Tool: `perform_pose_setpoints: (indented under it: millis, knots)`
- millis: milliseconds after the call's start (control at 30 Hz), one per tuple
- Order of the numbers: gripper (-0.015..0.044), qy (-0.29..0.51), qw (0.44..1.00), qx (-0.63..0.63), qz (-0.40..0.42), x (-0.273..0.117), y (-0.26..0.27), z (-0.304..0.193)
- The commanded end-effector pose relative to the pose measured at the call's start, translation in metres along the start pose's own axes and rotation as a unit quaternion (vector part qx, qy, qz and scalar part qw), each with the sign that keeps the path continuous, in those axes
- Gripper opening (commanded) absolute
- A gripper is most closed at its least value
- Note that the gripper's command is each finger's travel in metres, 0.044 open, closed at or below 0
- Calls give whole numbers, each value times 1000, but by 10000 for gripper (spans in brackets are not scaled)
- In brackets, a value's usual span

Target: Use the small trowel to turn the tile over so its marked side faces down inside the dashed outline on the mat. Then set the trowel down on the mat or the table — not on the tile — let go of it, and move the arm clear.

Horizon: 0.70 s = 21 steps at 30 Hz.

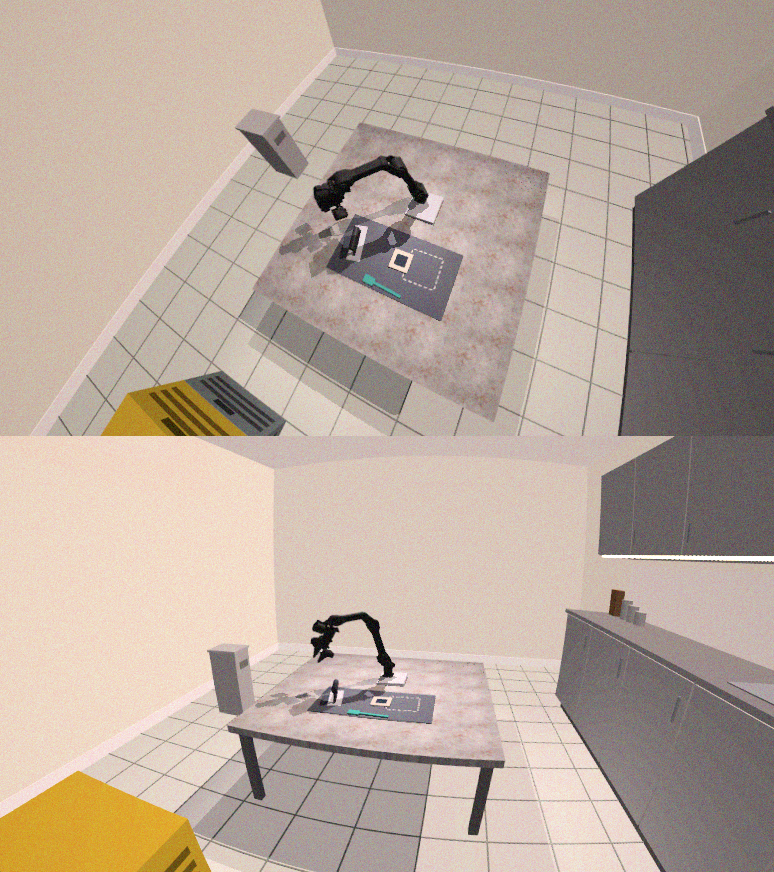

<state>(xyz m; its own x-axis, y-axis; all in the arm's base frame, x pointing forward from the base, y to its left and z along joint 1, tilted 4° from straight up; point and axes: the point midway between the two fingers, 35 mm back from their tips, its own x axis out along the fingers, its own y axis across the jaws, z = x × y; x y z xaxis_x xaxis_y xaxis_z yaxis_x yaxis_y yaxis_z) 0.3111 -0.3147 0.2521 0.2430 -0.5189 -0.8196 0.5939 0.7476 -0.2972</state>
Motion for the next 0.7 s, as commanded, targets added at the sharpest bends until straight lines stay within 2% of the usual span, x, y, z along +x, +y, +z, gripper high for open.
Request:
perform_pose_setpoints:
  millis: [0, 333, 667]
  knots:
    - [270, 22, 998, -56, 29, 9, 23, -1]
    - [270, 65, 973, -199, 101, 18, 78, -5]
    - [270, 100, 921, -333, 175, 21, 132, -17]
